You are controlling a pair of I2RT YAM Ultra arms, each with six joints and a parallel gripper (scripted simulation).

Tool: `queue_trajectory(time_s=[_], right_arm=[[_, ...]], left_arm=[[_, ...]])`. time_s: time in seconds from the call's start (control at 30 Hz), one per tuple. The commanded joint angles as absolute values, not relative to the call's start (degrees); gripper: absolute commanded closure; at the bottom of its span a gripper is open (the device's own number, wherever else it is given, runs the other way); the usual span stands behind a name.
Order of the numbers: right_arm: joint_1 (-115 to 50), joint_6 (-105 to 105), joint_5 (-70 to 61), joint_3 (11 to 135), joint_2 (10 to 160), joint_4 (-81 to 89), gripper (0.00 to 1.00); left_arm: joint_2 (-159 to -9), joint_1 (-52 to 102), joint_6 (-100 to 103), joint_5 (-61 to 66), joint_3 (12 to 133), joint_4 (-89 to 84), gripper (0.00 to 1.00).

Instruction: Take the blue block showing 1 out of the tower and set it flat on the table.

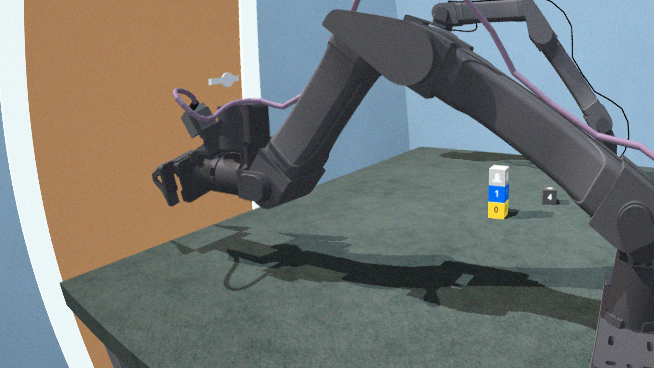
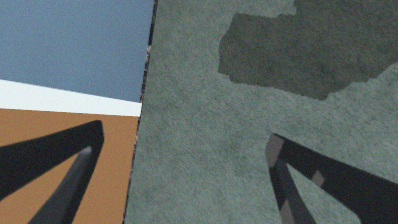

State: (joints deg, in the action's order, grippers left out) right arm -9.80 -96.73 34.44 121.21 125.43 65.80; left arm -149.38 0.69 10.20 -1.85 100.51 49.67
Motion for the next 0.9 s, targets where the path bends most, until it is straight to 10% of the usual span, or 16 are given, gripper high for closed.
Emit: queue_trajectory(time_s=[0.0, 0.87], right_arm=[[-9.8, -96.6, 35.1, 122.0, 124.2, 66.0, 0.00], [-15.4, -81.3, 27.7, 116.6, 115.3, 68.5, 0.00]], left_arm=[[-147.4, 0.7, 10.1, -1.9, 101.5, 50.3, 0.00], [-144.9, 5.6, -3.1, -7.0, 97.7, 43.0, 0.00]])
